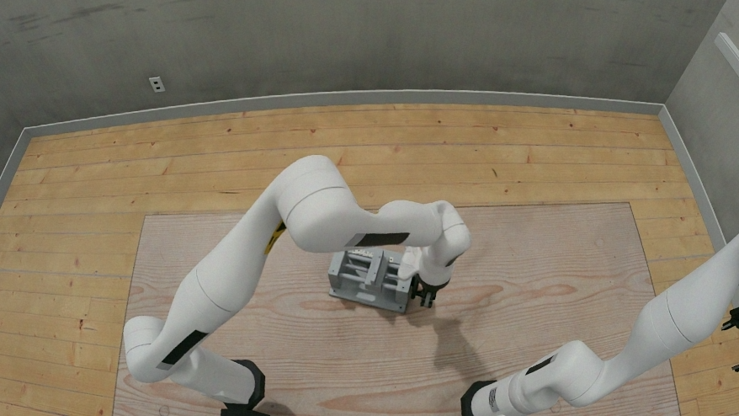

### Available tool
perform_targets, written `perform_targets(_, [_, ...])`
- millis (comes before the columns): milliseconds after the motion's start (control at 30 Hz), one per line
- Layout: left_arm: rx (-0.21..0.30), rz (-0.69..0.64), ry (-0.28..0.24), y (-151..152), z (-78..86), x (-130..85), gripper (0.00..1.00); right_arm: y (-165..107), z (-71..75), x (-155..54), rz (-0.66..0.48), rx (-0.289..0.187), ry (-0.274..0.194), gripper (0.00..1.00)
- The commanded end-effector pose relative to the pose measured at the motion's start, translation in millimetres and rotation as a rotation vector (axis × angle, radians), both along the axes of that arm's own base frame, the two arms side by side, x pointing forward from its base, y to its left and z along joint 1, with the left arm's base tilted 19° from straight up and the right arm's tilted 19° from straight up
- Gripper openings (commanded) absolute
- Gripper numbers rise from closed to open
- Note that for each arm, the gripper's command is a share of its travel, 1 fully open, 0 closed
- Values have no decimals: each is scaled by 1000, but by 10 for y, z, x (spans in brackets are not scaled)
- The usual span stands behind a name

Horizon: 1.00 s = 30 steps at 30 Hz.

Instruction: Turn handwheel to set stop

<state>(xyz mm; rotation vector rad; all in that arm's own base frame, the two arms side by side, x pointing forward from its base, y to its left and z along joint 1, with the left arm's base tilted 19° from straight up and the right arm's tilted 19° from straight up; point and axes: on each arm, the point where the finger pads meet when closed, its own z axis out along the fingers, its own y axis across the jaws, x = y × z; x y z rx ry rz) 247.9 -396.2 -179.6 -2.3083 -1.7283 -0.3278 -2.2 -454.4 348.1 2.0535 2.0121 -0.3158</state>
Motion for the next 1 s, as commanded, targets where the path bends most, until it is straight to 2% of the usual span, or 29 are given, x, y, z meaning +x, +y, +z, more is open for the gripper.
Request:
perform_targets(0, [-4,8,-7,-63,126,45,160,9,4,-14,11,5,8,1000])
perform_targets(533, [-4,8,-7,-167,261,244,160,9,4,-14,11,5,8,1000])
perform_targets(967, [1,9,-5,-188,194,425,160,9,4,-14,11,5,8,1000])
